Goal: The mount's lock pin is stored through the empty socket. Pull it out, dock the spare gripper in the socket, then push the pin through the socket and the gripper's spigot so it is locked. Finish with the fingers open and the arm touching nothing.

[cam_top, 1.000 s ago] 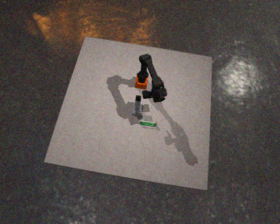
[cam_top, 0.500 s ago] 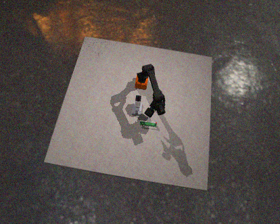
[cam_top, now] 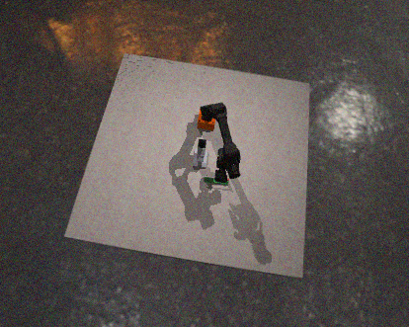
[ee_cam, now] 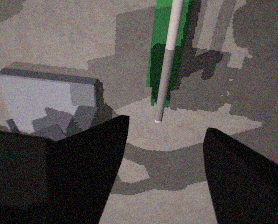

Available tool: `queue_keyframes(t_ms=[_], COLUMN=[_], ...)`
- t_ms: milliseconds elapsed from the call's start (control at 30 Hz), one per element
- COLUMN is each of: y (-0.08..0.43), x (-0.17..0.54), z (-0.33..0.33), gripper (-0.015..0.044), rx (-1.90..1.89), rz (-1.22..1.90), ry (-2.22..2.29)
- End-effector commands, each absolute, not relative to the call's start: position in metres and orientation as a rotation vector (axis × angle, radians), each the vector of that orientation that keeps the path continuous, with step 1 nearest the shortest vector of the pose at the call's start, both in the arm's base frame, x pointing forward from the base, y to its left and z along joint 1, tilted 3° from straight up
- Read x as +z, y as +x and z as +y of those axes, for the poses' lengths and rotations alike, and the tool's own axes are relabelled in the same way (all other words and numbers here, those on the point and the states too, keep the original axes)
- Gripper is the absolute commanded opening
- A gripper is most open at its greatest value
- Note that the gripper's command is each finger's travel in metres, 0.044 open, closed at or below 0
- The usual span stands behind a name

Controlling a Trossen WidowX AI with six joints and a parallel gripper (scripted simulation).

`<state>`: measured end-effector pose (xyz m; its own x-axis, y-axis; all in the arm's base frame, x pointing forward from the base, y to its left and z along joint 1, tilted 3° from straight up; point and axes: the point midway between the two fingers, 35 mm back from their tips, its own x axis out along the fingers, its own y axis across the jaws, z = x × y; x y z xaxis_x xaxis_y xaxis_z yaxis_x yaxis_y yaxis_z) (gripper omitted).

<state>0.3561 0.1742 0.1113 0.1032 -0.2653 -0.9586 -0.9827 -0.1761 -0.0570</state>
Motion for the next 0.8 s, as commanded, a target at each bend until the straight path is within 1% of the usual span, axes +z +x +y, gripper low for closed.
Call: queue_keyframes(t_ms=[0, 333, 767], y=[0.358, 0.360, 0.362], x=[0.101, 0.040, 0.022], z=[0.174, 0.172, 0.172], gripper=[0.0180, 0.0180, 0.0180], rx=[1.128, 1.128, 1.128], rz=[1.264, 1.265, 1.265], ry=[-1.591, -1.591, -1.591])
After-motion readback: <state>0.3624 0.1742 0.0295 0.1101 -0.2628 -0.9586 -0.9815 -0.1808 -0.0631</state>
